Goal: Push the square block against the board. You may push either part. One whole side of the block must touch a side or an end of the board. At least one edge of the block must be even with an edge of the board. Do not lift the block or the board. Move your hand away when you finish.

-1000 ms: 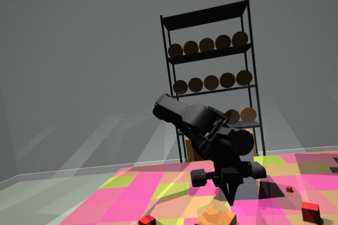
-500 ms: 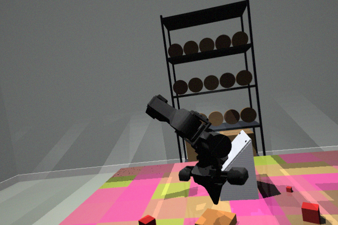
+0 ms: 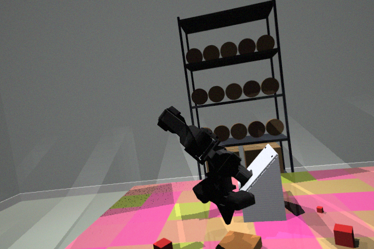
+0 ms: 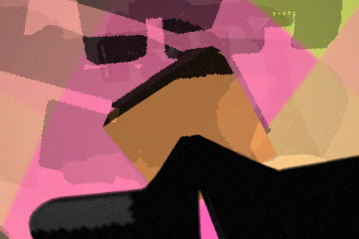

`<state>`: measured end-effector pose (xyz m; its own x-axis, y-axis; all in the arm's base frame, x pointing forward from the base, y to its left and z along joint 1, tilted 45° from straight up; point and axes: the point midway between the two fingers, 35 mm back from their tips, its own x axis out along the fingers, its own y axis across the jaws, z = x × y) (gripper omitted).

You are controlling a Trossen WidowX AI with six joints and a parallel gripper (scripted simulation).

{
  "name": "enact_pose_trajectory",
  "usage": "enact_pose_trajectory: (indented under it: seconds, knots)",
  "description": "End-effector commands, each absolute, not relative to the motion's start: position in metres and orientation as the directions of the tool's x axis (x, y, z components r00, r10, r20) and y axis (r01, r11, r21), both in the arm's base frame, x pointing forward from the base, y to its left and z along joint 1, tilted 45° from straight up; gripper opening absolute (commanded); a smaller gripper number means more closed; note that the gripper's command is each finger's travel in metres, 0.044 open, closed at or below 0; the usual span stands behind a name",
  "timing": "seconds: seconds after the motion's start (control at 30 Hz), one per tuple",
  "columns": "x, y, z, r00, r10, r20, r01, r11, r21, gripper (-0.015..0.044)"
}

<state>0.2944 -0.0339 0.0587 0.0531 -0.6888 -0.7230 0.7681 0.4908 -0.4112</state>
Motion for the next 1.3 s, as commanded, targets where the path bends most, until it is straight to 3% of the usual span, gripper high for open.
enact_pose_trajectory:
  seconds: [0.0, 0.43, 0.87, 1.27]
  knots:
    - [0.284, -0.042, 0.06, 0.052, -0.694, -0.718, 0.844, 0.415, -0.34, 0.0]
    - [0.246, -0.066, 0.062, 0.05, -0.699, -0.713, 0.992, 0.117, -0.045, 0.0]
    - [0.206, -0.085, 0.057, 0.046, -0.707, -0.706, 0.944, -0.201, 0.263, 0.0]
    - [0.205, -0.126, 0.02, 0.046, -0.707, -0.706, 0.926, -0.234, 0.295, 0.0]
